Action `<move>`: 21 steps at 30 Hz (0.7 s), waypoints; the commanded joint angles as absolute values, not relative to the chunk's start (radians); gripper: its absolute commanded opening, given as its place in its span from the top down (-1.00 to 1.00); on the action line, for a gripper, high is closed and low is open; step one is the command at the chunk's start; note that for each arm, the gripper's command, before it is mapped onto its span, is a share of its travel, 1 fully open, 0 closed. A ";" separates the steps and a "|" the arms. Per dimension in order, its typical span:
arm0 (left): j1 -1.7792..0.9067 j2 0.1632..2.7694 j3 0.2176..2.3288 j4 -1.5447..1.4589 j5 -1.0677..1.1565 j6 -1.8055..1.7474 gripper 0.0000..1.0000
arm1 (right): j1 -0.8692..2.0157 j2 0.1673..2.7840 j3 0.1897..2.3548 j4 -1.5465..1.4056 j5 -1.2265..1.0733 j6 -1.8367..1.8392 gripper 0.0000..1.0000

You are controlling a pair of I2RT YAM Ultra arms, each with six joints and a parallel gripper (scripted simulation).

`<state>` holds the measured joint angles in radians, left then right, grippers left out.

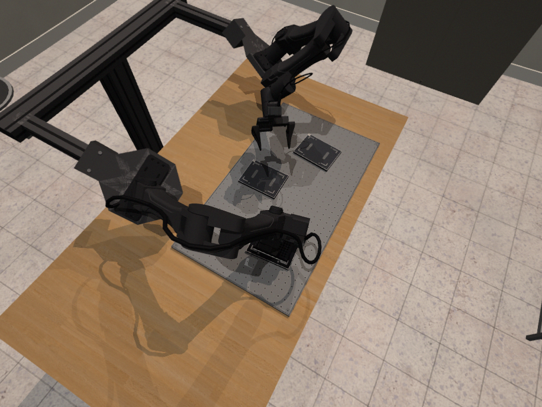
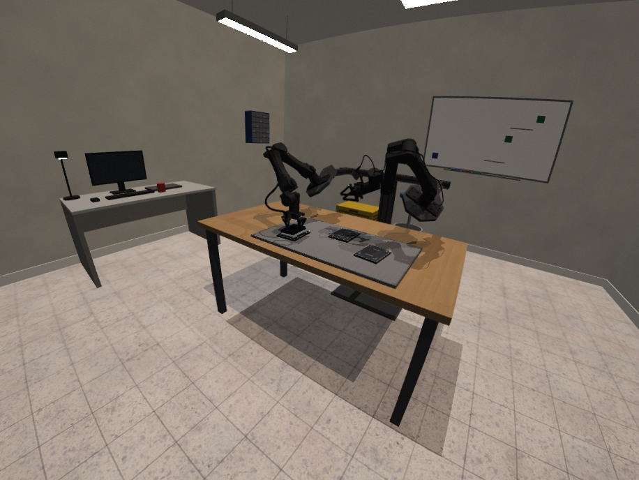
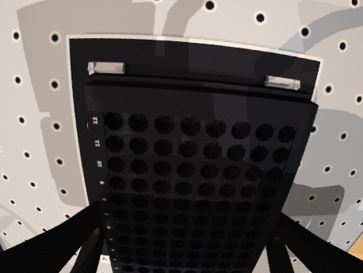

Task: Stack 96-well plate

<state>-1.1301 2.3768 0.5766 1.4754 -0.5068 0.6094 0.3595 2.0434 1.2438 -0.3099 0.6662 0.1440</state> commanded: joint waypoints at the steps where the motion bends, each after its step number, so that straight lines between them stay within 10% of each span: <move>1: -1.135 2.395 0.563 1.493 -0.485 0.619 -1.00 | 0.366 2.042 1.262 -0.325 0.680 0.154 -0.61; 21: -1.135 2.395 0.563 1.493 -0.485 0.619 -1.00 | 0.397 2.005 1.231 -0.366 0.694 0.186 -0.61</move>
